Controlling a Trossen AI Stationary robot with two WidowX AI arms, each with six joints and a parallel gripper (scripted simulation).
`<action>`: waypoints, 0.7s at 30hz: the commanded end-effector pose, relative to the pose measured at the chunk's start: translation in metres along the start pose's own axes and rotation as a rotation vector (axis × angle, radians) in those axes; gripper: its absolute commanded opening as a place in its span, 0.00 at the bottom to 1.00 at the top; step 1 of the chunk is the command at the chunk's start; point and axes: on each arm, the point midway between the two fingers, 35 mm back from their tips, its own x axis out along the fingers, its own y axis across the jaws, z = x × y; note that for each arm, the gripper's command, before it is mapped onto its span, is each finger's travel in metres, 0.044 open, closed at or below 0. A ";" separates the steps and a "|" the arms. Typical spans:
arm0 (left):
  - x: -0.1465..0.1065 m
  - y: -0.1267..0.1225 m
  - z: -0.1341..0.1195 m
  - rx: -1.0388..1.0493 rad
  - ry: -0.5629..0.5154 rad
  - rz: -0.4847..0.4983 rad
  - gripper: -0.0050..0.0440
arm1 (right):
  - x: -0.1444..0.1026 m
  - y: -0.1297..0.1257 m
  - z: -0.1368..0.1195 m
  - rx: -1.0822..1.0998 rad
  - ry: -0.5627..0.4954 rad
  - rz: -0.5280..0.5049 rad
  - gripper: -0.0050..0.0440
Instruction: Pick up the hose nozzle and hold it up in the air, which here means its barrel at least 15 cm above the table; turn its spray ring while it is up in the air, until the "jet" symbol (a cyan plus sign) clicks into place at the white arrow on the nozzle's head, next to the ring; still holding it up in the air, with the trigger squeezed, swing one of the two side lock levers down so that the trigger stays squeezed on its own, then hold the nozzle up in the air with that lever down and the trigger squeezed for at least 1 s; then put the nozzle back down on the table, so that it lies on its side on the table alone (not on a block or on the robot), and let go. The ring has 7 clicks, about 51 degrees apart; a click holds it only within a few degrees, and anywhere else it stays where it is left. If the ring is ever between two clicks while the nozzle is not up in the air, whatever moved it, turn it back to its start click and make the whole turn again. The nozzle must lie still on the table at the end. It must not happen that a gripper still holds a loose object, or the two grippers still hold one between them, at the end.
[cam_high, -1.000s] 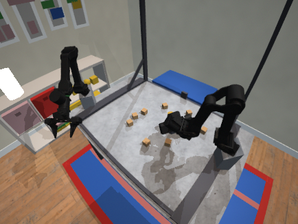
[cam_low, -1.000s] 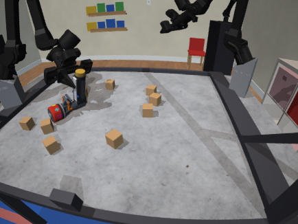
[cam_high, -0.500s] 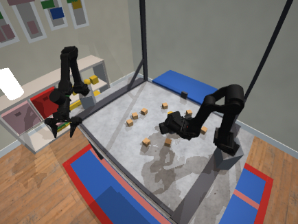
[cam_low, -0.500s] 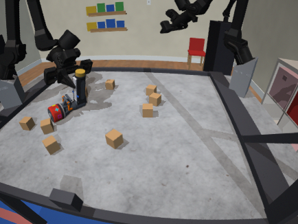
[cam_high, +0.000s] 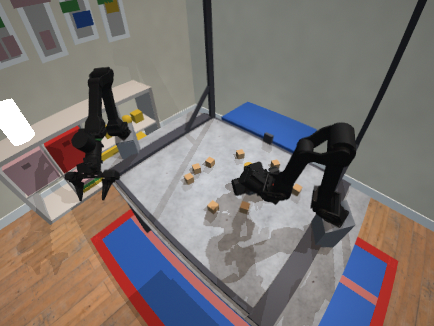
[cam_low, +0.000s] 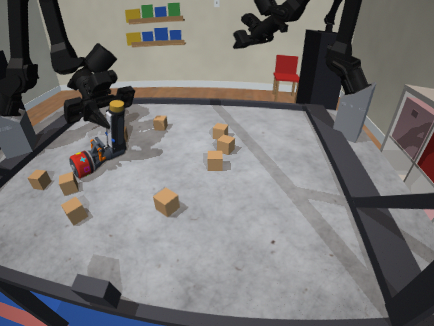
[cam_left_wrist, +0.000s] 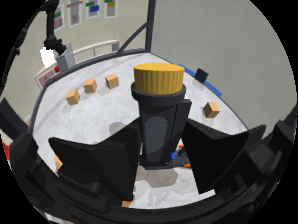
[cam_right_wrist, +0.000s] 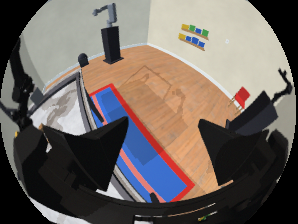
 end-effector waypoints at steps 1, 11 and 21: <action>-0.001 -0.001 -0.001 0.001 0.005 0.000 0.45 | -0.002 0.000 0.009 0.003 -0.025 -0.001 0.93; -0.001 -0.001 -0.001 0.001 0.005 0.000 0.45 | -0.002 0.000 0.009 0.003 -0.025 -0.001 0.93; -0.008 -0.002 -0.007 -0.003 -0.062 -0.003 0.45 | -0.002 0.000 0.009 0.003 -0.025 -0.001 0.93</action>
